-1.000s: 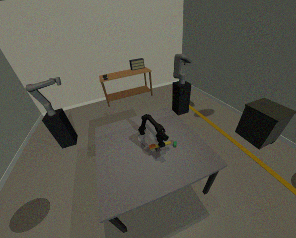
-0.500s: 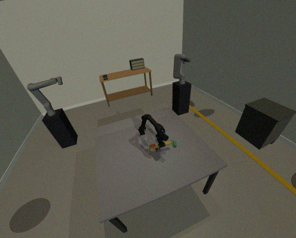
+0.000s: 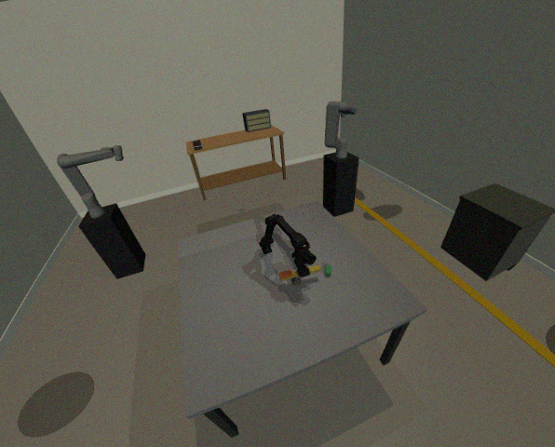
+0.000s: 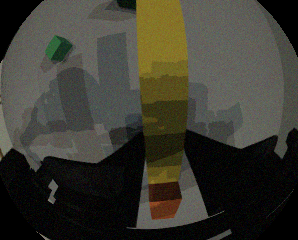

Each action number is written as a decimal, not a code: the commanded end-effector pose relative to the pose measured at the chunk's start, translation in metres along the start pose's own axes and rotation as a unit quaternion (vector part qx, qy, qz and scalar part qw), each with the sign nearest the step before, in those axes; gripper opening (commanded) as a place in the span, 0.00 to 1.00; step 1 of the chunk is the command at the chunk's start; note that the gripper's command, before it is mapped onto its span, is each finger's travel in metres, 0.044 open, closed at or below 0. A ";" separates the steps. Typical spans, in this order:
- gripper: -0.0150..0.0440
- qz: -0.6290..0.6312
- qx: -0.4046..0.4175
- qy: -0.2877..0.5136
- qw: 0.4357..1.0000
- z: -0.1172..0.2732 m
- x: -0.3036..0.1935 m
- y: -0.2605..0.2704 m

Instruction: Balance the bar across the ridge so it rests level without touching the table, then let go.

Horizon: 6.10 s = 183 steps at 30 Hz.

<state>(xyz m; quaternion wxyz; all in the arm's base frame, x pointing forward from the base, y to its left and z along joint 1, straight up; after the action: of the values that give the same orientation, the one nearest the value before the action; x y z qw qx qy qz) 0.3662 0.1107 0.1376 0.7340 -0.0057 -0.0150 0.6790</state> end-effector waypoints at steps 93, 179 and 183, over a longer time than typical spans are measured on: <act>0.54 0.001 -0.001 0.000 1.000 -0.002 0.000 0.000; 1.00 0.001 -0.031 -0.012 0.999 0.098 -0.001 0.004; 1.00 0.001 -0.031 -0.012 0.999 0.098 -0.001 0.004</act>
<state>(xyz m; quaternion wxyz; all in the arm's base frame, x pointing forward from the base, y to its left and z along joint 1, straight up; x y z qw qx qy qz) 0.3598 0.1093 0.2340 0.7326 -0.0207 -0.0445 0.6789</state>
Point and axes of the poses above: the point midway between the two fingers, 35 mm back from their tips, its own z axis back along the fingers, its own y axis across the jaws, x = y × z, the point moved 2 cm from there along z, back along the fingers, and after that the axes turned 4 degrees about z, right-handed, at the moved point
